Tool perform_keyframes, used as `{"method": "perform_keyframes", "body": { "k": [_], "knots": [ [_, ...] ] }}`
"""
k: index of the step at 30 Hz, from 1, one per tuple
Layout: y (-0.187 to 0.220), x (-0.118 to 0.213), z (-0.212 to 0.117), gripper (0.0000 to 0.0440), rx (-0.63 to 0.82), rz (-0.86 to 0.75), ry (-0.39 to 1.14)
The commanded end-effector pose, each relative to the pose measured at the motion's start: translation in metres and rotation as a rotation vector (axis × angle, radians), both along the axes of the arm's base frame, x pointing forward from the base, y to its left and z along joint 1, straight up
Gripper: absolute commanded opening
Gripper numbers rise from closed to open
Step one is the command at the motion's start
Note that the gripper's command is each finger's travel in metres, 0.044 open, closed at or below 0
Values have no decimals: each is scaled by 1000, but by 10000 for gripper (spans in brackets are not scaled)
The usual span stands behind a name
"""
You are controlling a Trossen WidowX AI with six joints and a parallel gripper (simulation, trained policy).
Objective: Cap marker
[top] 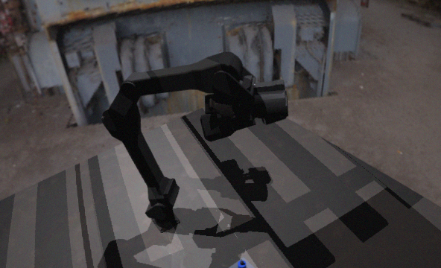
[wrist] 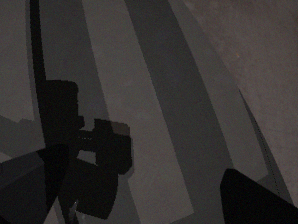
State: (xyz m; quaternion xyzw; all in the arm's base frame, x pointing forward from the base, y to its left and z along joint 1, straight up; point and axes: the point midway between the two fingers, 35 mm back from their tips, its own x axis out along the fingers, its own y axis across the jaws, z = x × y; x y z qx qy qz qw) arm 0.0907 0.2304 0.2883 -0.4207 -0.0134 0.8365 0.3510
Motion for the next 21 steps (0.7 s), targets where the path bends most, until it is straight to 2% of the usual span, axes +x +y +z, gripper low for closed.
{"method": "perform_keyframes", "body": {
  "k": [1, 21],
  "knots": [
    [-1, 13, -4, 333, -10, -15, -17],
    [-23, 80, -24, 332, -65, -118, -99]
  ]
}}
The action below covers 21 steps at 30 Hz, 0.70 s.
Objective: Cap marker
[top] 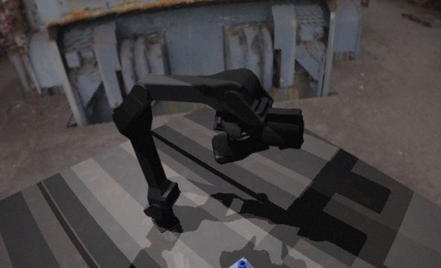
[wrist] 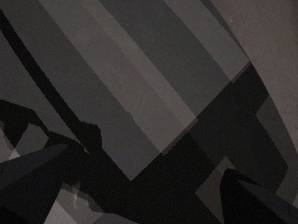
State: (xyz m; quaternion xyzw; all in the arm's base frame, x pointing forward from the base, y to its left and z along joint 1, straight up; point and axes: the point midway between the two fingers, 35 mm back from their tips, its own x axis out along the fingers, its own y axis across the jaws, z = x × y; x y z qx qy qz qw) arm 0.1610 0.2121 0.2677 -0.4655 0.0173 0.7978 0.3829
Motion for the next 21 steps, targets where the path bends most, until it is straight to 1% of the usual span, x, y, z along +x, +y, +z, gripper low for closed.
{"method": "perform_keyframes", "body": {
  "k": [1, 21],
  "knots": [
    [-7, 13, -4, 331, -13, -15, -18],
    [-52, 75, -25, 331, -88, -101, -97]
  ]
}}
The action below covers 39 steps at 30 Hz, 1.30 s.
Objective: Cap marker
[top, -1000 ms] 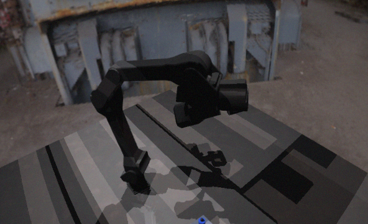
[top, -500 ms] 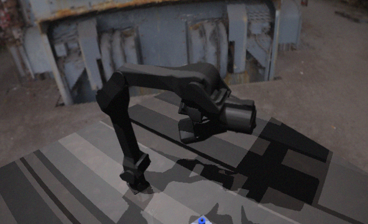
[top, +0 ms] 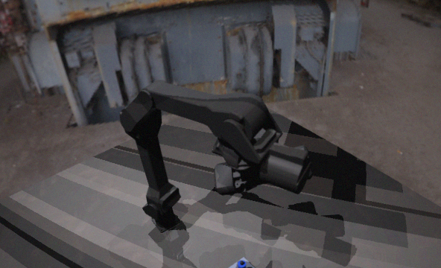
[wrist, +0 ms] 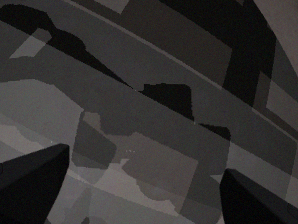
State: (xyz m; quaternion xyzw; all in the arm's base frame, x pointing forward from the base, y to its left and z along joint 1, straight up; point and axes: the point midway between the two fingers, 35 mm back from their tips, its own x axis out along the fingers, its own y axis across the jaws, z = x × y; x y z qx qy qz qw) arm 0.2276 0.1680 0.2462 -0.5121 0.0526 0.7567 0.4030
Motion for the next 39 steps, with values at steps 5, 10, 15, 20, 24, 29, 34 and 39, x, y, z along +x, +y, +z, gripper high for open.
{"method": "perform_keyframes", "body": {
  "k": [5, 10, 15, 20, 24, 29, 34, 39],
  "knots": [
    [-21, 21, -8, 331, -36, -25, -26],
    [-35, 33, -13, 330, -60, -41, -40],
    [-49, 44, -18, 330, -86, -56, -52],
    [-64, 54, -23, 329, -113, -70, -62],
    [-76, 62, -27, 329, -135, -79, -69],
    [-91, 70, -32, 329, -165, -90, -74],
    [-106, 77, -38, 328, -195, -99, -77],
    [-121, 83, -43, 328, -226, -107, -76]
  ]
}}
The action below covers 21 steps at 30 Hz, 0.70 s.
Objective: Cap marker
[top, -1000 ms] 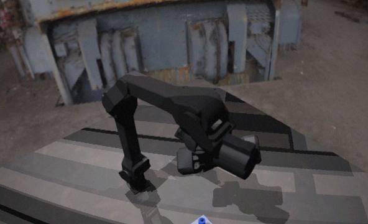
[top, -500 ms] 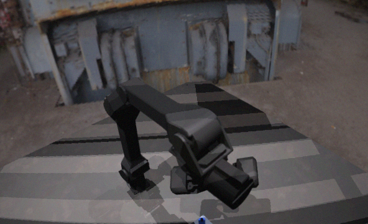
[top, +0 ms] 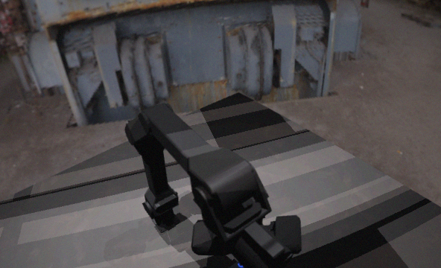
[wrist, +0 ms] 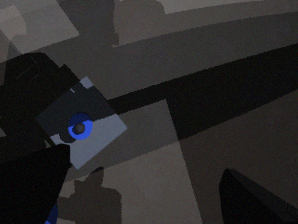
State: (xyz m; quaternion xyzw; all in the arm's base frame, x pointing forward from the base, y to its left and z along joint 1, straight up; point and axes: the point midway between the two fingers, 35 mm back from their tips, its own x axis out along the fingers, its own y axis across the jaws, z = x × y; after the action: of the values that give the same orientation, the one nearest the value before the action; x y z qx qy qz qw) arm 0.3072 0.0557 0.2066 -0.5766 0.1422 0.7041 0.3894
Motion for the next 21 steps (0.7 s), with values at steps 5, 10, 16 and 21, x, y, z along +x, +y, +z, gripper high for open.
{"method": "perform_keyframes", "body": {
  "k": [5, 10, 16, 21],
  "knots": [
    [-24, 8, -9, 327, -49, -9, 9],
    [-39, 12, -16, 327, -80, -15, 18],
    [-56, 17, -25, 326, -118, -21, 31],
    [-69, 21, -33, 325, -149, -24, 43]
  ]
}}
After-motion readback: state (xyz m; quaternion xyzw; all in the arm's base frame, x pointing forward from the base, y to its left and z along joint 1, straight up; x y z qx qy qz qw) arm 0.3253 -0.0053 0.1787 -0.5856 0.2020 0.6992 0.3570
